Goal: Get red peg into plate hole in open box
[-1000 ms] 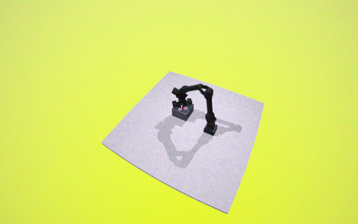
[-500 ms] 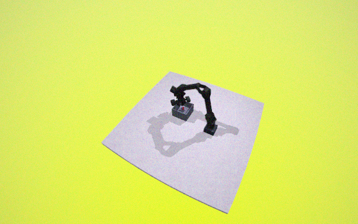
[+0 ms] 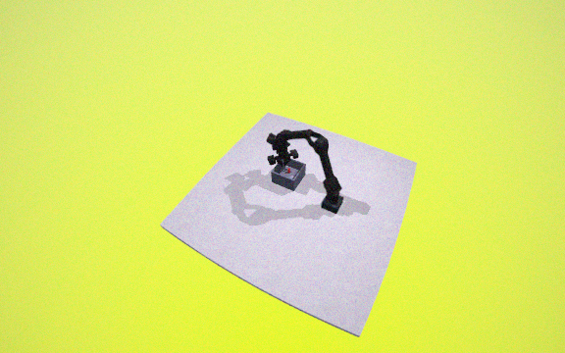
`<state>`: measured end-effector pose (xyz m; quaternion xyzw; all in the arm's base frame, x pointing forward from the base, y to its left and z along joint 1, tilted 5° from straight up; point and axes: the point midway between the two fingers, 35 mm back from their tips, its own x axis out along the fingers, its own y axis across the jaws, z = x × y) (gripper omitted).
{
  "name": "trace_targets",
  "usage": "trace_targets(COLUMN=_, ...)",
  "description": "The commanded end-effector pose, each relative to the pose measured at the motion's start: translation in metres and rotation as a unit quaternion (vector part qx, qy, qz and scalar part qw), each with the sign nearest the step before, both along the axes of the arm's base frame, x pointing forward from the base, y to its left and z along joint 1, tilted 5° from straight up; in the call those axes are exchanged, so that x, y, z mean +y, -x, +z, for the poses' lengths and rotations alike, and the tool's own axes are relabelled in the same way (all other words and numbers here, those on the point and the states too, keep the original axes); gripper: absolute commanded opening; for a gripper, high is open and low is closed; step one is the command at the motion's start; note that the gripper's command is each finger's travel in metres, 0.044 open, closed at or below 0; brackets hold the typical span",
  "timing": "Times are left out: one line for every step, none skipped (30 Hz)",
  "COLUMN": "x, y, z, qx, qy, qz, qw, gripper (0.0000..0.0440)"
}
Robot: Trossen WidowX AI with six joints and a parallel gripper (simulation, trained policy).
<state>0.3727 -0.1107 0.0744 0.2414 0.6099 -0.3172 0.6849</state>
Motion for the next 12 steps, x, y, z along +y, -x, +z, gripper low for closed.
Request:
trace_targets(x=-0.013, y=-0.010, z=0.000, qx=-0.005, qy=0.003, qz=-0.001, qw=1.000, gripper=0.0068)
trace_targets(x=-0.015, y=-0.011, z=0.000, qx=-0.005, qy=0.003, qz=-0.001, qw=1.000, gripper=0.0066)
trace_targets(x=-0.017, y=-0.012, z=0.001, qx=-0.004, qy=0.003, qz=-0.001, qw=1.000, gripper=0.0065)
trace_targets(x=-0.019, y=-0.013, z=0.001, qx=-0.004, qy=0.003, qz=-0.001, qw=1.000, gripper=0.0064)
trace_targets(x=-0.021, y=-0.013, z=0.001, qx=-0.003, qy=0.003, qz=0.000, qw=1.000, gripper=0.0062)
trace_targets(x=-0.024, y=-0.014, z=0.001, qx=-0.003, qy=0.003, qz=0.000, qw=1.000, gripper=0.0061)
trace_targets(x=-0.026, y=-0.015, z=0.001, qx=-0.001, qy=0.003, qz=0.000, qw=1.000, gripper=0.0060)
trace_targets(x=-0.028, y=-0.015, z=0.001, qx=0.000, qy=0.003, qz=0.000, qw=1.000, gripper=0.0060)
trace_targets(x=-0.030, y=-0.015, z=0.001, qx=0.001, qy=0.003, qz=0.000, qw=1.000, gripper=0.0059)
trace_targets(x=-0.032, y=-0.016, z=0.001, qx=0.001, qy=0.004, qz=0.000, qw=1.000, gripper=0.0059)
trace_targets(x=-0.034, y=-0.016, z=0.000, qx=0.002, qy=0.004, qz=-0.001, qw=1.000, gripper=0.0058)
trace_targets(x=-0.036, y=-0.016, z=0.000, qx=0.003, qy=0.004, qz=-0.001, qw=1.000, gripper=0.0058)
